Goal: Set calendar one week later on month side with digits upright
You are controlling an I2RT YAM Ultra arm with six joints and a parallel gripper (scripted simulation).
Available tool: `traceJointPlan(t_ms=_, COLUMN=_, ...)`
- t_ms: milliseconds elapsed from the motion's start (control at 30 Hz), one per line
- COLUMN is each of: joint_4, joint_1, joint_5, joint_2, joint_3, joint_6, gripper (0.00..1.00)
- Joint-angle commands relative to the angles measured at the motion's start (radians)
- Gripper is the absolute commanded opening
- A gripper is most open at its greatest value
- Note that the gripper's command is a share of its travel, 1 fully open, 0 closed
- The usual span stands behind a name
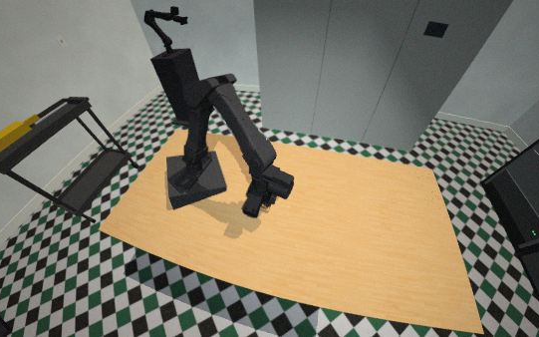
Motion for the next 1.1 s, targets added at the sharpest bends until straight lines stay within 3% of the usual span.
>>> traceJointPlan(t_ms=0, joint_4=0.001, joint_1=-0.001, joint_5=0.008, joint_2=-0.005, joint_3=0.003, joint_6=0.000, gripper=0.26)
traceJointPlan(t_ms=767, joint_4=-0.006, joint_1=-0.002, joint_5=0.008, joint_2=-0.009, joint_3=0.005, joint_6=-0.001, gripper=0.26)
traceJointPlan(t_ms=1067, joint_4=-0.202, joint_1=-0.037, joint_5=0.003, joint_2=-0.097, joint_3=0.106, joint_6=-0.036, gripper=0.26)
